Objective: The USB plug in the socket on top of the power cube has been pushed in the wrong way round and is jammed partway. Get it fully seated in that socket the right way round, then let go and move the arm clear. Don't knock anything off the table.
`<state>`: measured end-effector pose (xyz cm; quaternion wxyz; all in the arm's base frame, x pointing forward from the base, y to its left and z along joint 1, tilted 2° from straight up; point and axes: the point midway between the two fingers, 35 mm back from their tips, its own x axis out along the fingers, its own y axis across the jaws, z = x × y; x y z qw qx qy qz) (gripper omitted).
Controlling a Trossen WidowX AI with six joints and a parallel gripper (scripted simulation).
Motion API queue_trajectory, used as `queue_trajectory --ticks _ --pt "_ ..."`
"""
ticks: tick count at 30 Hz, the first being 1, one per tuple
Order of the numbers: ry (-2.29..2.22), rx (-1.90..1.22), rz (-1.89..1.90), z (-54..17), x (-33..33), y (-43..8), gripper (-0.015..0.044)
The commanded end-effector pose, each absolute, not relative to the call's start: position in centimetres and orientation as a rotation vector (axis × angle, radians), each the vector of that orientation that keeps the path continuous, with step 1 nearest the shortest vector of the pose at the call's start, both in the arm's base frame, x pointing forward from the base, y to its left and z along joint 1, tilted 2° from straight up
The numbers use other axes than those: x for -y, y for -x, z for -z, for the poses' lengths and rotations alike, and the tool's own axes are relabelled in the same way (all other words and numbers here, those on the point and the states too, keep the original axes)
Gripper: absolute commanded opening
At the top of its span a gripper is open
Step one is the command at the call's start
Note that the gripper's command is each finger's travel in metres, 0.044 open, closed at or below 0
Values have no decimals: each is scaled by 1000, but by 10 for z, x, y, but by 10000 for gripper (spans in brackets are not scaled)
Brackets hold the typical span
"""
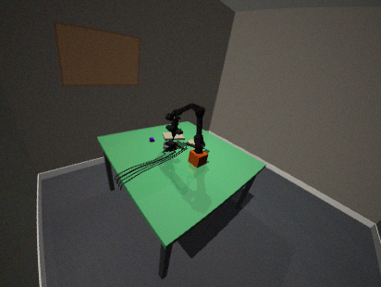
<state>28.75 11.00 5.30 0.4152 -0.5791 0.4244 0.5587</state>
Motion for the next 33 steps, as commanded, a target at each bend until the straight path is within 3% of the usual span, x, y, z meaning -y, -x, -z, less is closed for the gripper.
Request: queue_trajectory --ticks 1,17,33 --pt "1455 -1059 -1396 -58 -111 -289 0" --pt "1445 -1070 -1389 -63 -111 -288 0" --pt "1158 -1262 -1105 -62 -110 -288 0"
